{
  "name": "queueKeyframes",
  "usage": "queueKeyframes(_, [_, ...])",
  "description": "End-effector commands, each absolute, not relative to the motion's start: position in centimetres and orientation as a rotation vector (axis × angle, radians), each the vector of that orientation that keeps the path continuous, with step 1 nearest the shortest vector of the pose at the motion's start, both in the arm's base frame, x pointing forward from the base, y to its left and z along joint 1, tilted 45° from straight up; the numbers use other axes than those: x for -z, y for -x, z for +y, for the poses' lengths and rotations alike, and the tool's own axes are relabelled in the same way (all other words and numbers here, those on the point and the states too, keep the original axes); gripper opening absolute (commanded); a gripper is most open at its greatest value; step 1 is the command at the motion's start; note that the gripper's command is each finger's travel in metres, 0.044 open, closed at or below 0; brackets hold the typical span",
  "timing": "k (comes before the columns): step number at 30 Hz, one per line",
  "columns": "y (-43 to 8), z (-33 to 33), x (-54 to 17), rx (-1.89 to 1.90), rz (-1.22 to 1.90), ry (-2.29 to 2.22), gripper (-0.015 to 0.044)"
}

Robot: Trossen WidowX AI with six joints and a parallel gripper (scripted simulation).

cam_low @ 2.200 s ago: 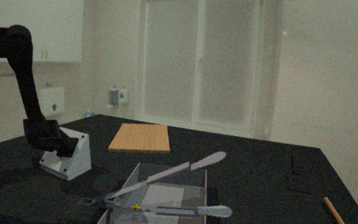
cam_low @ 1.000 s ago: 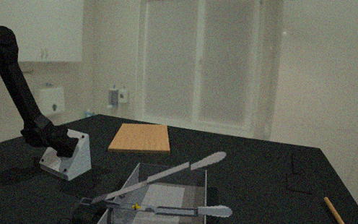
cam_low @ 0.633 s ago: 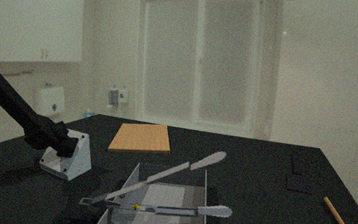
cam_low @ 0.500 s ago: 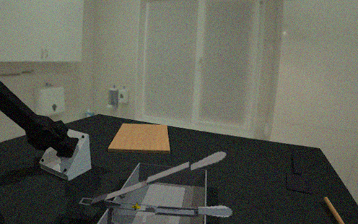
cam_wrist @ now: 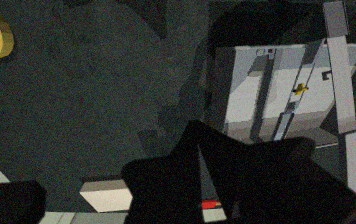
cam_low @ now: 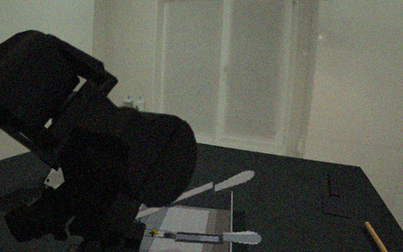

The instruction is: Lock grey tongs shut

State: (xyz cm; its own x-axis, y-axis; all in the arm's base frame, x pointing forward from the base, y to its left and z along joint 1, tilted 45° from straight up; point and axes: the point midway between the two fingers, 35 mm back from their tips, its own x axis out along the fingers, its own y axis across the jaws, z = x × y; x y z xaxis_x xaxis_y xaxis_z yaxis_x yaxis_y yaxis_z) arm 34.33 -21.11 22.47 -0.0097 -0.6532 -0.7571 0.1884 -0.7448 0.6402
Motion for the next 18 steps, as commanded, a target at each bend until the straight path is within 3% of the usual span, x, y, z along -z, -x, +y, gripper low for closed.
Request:
queueKeyframes(1, [-37.9, -16.1, -20.5, 1.826, -0.500, -1.687, -0.0150])
queueKeyframes(7, [-41.5, -7.5, -17.7, 1.804, -0.590, -1.690, -0.0150])
queueKeyframes(18, [-41.5, -7.2, -17.6, 1.802, -0.594, -1.690, -0.0150])
